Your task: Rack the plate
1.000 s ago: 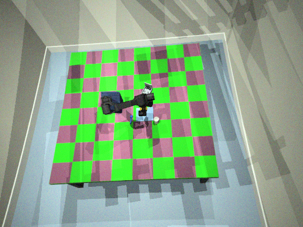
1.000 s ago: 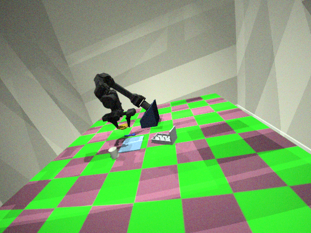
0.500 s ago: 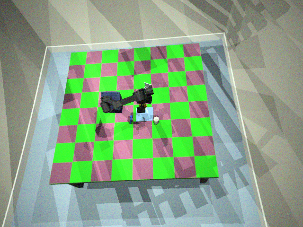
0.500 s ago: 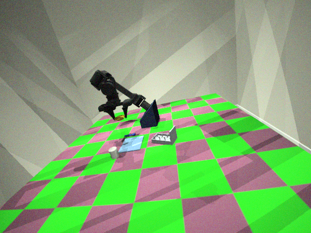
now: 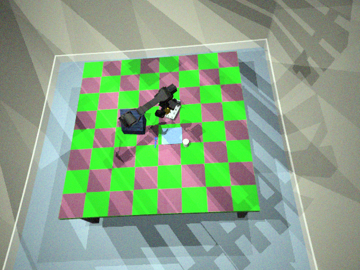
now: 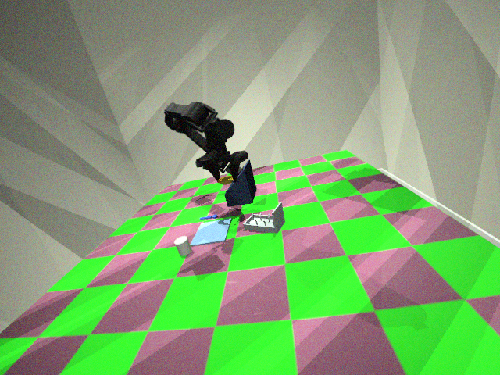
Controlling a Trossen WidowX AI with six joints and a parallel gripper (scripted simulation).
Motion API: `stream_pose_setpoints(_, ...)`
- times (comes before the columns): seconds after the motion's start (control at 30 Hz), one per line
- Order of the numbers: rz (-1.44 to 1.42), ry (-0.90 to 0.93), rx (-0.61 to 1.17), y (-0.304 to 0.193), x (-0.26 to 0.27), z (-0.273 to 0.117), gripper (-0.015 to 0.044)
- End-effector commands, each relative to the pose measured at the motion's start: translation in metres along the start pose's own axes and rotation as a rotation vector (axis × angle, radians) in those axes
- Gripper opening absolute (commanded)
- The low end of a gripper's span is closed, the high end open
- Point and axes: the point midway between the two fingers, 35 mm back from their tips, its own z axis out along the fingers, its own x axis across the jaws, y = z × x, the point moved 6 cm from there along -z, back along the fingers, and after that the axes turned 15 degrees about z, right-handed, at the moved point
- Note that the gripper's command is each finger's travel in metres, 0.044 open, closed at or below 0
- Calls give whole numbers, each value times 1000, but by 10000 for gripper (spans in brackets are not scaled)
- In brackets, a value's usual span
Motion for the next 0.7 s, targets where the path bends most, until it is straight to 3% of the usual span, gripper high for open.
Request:
stream_pose_setpoints(0.0,57,-5,2,-14,7,2,0)
stream_pose_setpoints(0.67,-226,113,254,-6,3,49,0)
